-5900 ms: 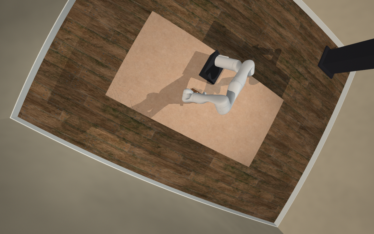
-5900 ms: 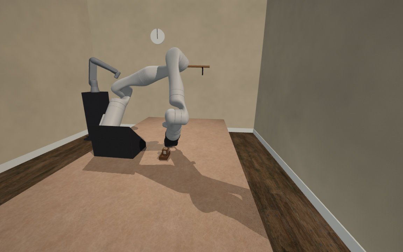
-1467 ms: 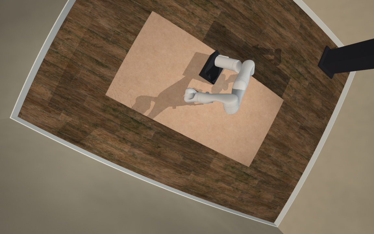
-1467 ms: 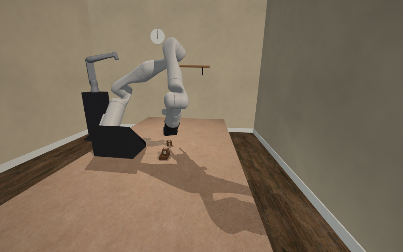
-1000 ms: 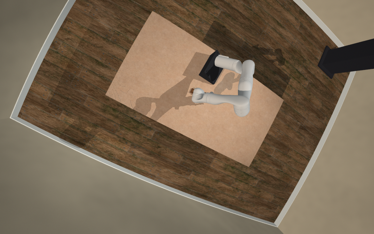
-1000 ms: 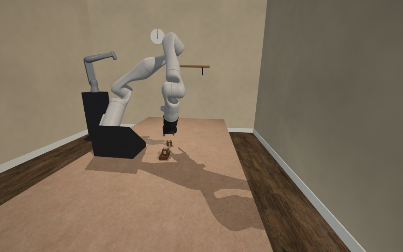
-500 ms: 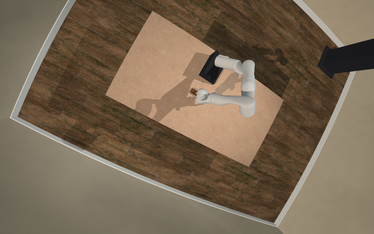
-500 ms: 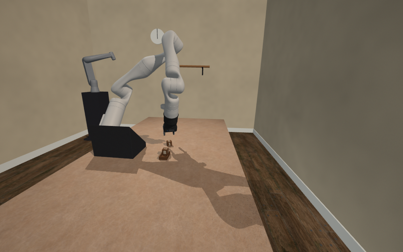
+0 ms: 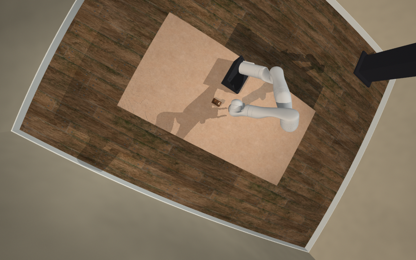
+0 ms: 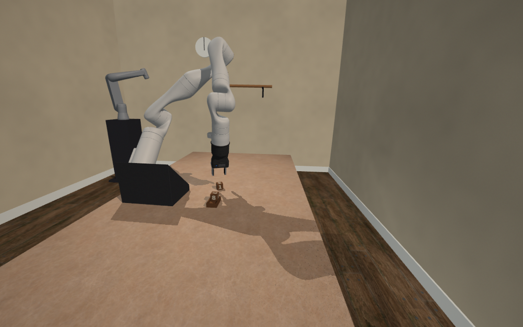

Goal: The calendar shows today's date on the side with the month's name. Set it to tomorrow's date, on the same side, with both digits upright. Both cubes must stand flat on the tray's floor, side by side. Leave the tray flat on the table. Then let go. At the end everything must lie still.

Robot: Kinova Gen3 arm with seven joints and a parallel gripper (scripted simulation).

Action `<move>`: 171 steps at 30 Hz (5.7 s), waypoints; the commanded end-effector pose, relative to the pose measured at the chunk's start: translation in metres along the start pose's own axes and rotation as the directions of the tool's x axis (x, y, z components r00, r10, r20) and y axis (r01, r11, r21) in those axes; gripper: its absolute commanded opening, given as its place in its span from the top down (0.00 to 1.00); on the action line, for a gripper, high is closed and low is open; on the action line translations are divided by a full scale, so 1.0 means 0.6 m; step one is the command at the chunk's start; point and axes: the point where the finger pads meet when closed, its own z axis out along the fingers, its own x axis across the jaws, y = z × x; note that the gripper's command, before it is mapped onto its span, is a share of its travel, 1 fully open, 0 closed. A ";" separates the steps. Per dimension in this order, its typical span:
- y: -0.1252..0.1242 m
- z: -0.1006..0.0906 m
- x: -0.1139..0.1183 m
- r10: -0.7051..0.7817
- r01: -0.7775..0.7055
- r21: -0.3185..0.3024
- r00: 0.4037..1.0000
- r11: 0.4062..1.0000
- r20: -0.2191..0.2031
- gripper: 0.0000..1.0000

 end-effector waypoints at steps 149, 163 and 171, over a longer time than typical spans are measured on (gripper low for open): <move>0.007 0.057 0.002 -0.009 0.008 -0.278 1.000 0.961 -0.002 0.13; 0.008 0.061 0.002 -0.009 0.008 -0.278 1.000 0.961 -0.002 0.13; 0.008 0.061 0.002 -0.009 0.008 -0.278 1.000 0.961 -0.002 0.13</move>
